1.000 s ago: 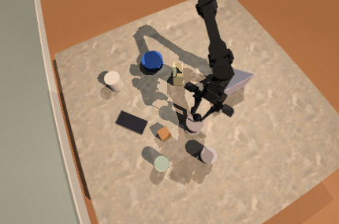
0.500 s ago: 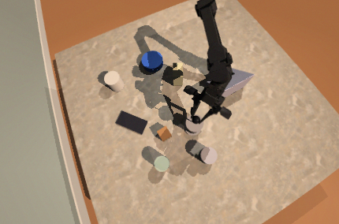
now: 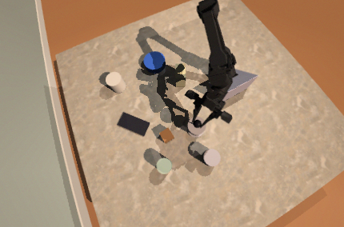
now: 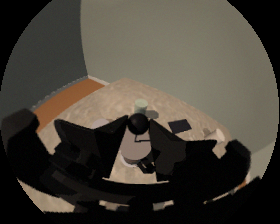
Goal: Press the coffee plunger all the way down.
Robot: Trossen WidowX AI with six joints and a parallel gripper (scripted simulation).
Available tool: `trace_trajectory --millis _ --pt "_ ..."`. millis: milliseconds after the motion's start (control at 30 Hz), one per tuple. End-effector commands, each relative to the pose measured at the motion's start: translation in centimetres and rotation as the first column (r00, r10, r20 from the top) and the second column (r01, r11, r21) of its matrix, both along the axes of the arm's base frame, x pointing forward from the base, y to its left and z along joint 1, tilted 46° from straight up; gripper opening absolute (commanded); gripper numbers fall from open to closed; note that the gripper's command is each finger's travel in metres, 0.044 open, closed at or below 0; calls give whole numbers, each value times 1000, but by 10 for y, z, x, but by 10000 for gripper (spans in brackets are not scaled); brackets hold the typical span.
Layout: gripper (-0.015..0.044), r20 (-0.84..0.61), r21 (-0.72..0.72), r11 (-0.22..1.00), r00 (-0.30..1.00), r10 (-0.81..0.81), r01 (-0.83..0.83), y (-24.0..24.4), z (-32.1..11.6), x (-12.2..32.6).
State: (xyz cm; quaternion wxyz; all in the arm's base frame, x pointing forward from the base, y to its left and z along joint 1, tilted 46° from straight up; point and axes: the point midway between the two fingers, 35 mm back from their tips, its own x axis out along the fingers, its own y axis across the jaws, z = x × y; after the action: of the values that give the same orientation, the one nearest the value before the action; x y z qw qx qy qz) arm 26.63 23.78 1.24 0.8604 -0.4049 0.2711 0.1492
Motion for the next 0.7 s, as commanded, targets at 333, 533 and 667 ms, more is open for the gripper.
trace_trajectory --millis 333,533,667 --pt "127 -40 -73 997 999 -25 22 -20 -22 3" --pt "127 -40 -73 997 999 -25 22 -19 -22 4" --pt "127 -39 -73 997 999 -25 22 -18 -23 4"
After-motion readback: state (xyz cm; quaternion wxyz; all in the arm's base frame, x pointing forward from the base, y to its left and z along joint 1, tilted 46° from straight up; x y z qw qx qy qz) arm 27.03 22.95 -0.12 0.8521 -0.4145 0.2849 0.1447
